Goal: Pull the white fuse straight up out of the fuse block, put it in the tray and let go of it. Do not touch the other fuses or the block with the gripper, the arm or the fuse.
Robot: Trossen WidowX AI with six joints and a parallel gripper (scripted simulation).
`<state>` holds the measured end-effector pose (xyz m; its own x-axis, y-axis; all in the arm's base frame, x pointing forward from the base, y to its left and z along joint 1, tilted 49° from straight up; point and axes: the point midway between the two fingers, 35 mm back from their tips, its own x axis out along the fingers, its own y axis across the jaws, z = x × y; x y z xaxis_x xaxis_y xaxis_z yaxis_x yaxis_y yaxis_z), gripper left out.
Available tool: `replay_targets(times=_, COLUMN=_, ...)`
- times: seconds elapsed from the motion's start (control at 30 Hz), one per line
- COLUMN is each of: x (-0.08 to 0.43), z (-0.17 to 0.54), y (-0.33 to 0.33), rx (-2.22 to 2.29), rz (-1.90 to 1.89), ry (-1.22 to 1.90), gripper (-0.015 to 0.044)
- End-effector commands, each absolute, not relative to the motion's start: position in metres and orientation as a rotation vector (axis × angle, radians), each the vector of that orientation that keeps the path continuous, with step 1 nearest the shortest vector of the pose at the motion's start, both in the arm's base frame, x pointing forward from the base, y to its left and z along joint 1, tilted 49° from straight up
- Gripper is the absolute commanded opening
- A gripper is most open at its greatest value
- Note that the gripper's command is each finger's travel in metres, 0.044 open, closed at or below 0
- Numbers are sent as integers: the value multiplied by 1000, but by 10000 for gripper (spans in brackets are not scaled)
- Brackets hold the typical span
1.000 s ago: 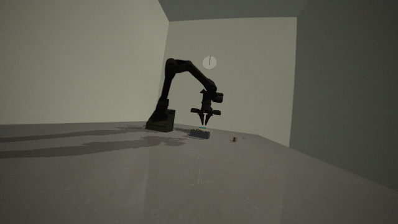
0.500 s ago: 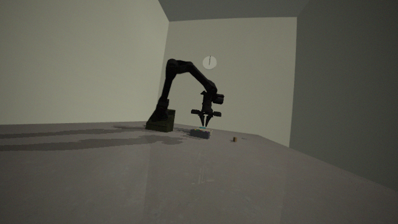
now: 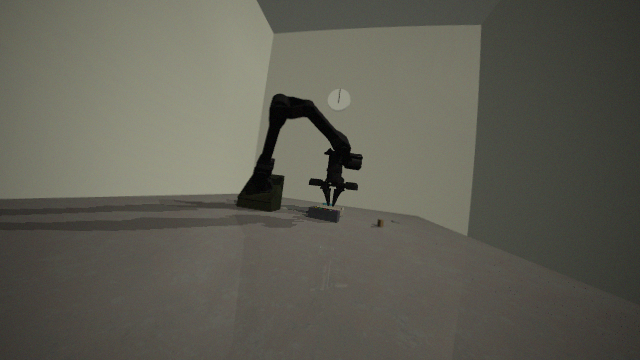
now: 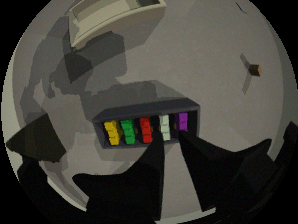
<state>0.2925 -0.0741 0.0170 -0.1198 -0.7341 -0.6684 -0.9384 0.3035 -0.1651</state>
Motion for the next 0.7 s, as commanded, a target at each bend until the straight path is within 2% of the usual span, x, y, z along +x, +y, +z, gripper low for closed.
replay_targets(times=0.0, x=289, z=12, y=-78, rx=-1493, rz=401, ry=1919, gripper=74)
replay_targets(times=0.67, x=288, z=8, y=-82, rx=-1493, rz=400, ry=1919, gripper=74)
